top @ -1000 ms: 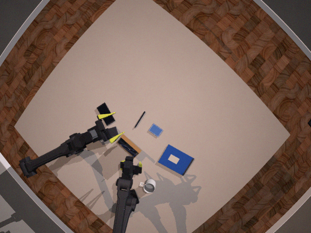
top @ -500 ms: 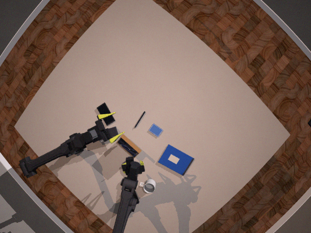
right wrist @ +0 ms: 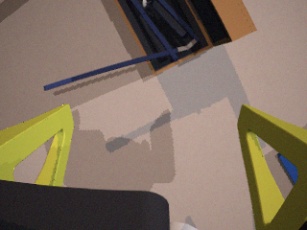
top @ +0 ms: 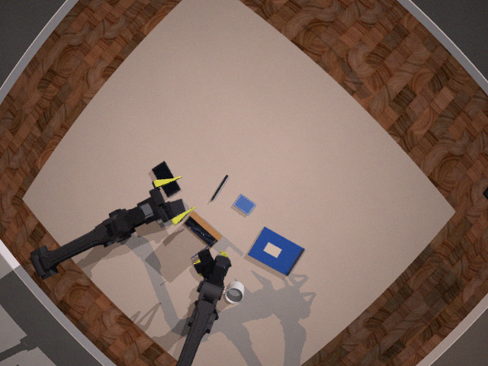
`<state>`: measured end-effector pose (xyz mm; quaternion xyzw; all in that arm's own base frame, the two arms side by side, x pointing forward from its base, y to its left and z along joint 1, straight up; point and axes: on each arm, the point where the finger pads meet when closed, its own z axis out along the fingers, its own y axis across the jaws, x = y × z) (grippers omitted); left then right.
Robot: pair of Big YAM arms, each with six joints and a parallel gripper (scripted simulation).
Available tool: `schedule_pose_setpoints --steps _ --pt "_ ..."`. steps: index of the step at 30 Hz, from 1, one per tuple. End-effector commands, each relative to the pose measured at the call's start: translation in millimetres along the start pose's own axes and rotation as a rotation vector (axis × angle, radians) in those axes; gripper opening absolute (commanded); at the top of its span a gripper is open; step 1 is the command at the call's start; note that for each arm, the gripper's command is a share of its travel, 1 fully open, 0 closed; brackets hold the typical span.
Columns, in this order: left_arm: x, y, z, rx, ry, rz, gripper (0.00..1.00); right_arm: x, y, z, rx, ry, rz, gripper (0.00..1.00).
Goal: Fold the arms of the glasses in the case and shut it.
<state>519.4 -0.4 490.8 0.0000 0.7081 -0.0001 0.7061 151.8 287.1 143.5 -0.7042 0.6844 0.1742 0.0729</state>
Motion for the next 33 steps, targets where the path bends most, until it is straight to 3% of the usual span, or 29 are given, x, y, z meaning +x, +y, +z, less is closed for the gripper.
schedule_pose_setpoints --steps 1,20,33 --pt "-31.6 4.9 -5.4 -0.012 -0.055 -0.005 1.00 -14.7 -13.3 -15.7 -0.012 -0.025 -0.116 0.96" --pt "-31.6 4.9 -5.4 -0.012 -0.055 -0.005 1.00 -17.7 -23.5 -37.0 -0.090 -0.155 -0.345 0.96" --pt "-31.6 4.9 -5.4 -0.012 -0.055 -0.005 1.00 -20.8 -34.4 -59.8 -0.106 -0.300 -0.540 0.96"
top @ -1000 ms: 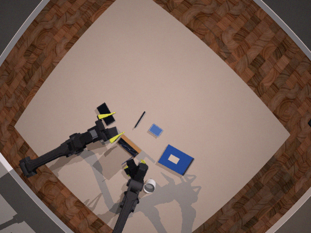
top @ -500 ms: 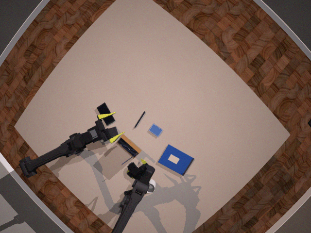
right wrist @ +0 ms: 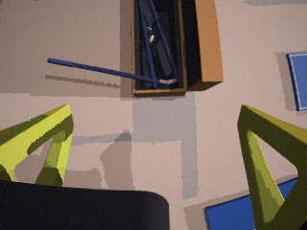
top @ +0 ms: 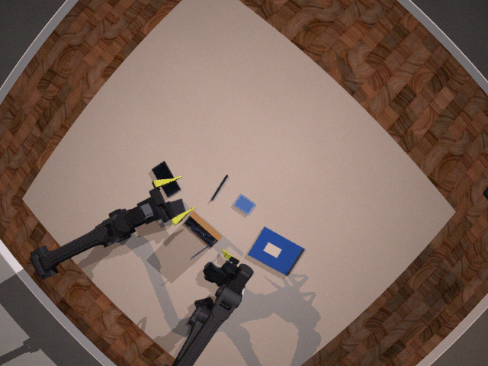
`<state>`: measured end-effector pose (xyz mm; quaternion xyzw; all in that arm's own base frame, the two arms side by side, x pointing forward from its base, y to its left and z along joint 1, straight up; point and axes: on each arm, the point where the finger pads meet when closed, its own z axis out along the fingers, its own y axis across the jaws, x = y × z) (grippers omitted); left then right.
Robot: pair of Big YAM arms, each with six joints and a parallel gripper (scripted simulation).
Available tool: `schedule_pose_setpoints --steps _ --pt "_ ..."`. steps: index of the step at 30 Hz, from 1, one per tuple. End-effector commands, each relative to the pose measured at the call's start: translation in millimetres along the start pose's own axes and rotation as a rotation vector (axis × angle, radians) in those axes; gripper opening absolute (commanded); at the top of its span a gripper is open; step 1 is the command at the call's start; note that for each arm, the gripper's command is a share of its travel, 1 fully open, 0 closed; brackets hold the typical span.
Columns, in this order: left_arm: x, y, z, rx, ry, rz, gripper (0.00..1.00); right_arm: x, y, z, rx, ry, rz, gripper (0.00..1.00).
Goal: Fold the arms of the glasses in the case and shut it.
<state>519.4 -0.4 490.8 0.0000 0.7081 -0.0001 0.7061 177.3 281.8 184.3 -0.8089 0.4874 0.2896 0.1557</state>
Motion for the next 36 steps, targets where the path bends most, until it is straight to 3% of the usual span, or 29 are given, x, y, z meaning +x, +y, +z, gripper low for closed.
schedule_pose_setpoints --steps 1,2,4,5,7,8,18,22,28,36 --pt "-31.6 4.9 -5.4 -0.012 -0.055 -0.005 1.00 -9.3 -18.3 -17.5 0.012 -0.030 -0.122 0.96" --pt "-31.6 4.9 -5.4 -0.012 -0.055 -0.005 1.00 18.8 2.3 14.9 -0.075 -0.024 -0.062 0.96" --pt "-31.6 4.9 -5.4 -0.012 -0.055 -0.005 1.00 18.8 2.3 14.9 -0.075 -0.024 -0.062 0.96" --pt "-31.6 4.9 -5.4 -0.012 -0.055 -0.005 1.00 32.5 6.8 45.9 -0.111 -0.015 -0.043 0.96" --pt "-31.6 4.9 -5.4 -0.012 -0.055 -0.005 1.00 21.1 -17.1 34.9 0.002 -0.030 -0.050 0.96" --pt "-31.6 4.9 -5.4 -0.012 -0.055 -0.005 1.00 23.4 -20.5 39.1 0.010 -0.034 -0.058 0.96" --pt "-31.6 4.9 -5.4 -0.012 -0.055 -0.005 1.00 64.5 -12.5 88.0 -0.004 -0.027 -0.047 0.96" --pt "-31.6 4.9 -5.4 -0.012 -0.055 -0.005 1.00 61.3 -20.5 84.0 0.022 -0.033 -0.062 0.96" --pt "-31.6 4.9 -5.4 -0.012 -0.055 -0.005 1.00 74.0 -5.5 96.6 -0.019 -0.023 -0.044 0.96" --pt "-31.6 4.9 -5.4 -0.012 -0.055 -0.005 1.00 75.1 -4.7 105.5 -0.019 -0.022 -0.038 0.96"
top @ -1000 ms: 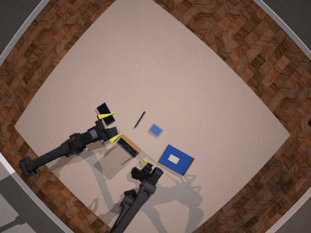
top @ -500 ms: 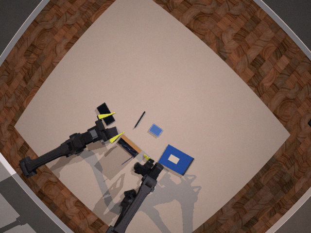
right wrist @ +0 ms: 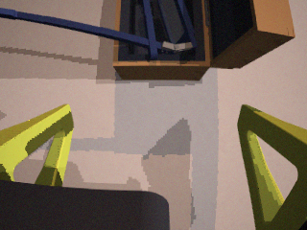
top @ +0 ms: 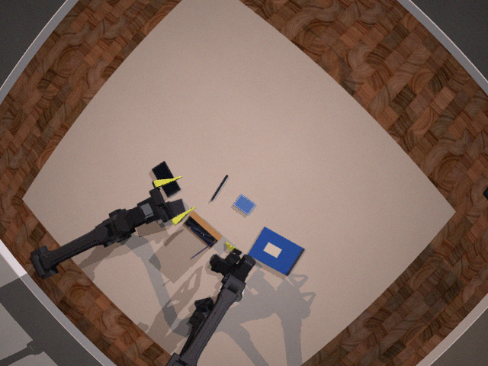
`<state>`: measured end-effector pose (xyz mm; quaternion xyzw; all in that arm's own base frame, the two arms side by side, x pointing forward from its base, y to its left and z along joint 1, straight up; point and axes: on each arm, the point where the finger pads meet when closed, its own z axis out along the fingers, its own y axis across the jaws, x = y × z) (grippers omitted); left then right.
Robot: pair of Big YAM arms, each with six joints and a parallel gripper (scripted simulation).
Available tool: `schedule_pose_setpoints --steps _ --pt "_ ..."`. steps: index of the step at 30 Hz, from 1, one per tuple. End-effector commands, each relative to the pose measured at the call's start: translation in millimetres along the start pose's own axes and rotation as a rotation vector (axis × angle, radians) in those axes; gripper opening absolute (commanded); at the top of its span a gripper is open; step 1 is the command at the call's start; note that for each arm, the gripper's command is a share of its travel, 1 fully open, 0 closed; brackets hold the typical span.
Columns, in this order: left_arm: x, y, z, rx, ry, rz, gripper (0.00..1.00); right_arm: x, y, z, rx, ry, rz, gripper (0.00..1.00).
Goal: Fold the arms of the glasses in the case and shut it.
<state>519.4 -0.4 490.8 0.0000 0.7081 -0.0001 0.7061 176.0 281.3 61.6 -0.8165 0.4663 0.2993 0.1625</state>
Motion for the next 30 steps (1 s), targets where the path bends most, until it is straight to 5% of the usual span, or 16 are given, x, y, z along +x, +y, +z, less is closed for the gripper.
schedule_pose_setpoints --steps 1,30 --pt "-31.6 4.9 -5.4 -0.012 -0.055 -0.005 1.00 -0.6 -2.6 9.3 -0.005 0.002 0.005 0.96" --pt "-31.6 4.9 -5.4 -0.012 -0.055 -0.005 1.00 -1.8 -3.7 41.2 0.001 0.001 0.000 0.96"
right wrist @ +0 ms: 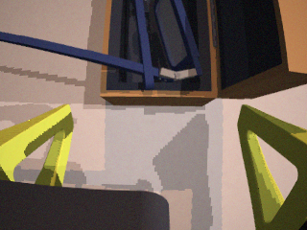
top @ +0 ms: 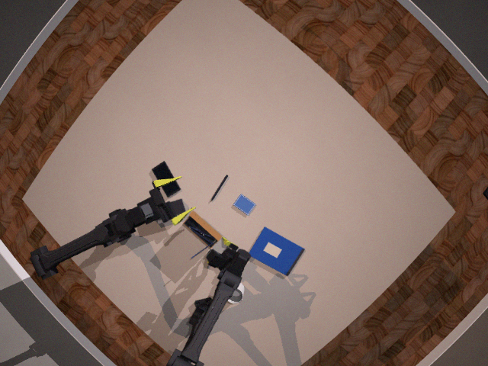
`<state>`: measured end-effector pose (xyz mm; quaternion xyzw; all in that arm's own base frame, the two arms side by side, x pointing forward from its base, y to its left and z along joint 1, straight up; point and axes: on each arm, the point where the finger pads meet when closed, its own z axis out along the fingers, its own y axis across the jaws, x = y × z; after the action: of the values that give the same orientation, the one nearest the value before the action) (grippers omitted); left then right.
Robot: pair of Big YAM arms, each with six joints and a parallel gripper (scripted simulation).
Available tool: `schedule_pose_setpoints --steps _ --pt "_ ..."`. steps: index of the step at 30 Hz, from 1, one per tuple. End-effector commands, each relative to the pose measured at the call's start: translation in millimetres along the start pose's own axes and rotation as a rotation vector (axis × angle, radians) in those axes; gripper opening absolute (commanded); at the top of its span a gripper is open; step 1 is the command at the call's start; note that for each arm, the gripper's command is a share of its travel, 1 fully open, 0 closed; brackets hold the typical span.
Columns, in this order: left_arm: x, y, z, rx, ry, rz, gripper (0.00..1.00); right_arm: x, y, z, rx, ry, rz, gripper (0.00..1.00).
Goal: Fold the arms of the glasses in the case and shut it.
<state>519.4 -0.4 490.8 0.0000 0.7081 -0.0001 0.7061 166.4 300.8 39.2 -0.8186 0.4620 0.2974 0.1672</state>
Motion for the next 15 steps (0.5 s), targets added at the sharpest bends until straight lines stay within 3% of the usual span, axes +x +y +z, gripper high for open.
schedule_pose_setpoints --steps 1,15 --pt "-31.6 4.9 -5.4 -0.012 -0.055 -0.005 1.00 0.5 -1.6 10.5 -0.005 0.002 0.012 0.96" --pt "-31.6 4.9 -5.4 -0.012 -0.055 -0.005 1.00 0.0 -1.3 25.9 -0.005 0.001 0.010 0.96"
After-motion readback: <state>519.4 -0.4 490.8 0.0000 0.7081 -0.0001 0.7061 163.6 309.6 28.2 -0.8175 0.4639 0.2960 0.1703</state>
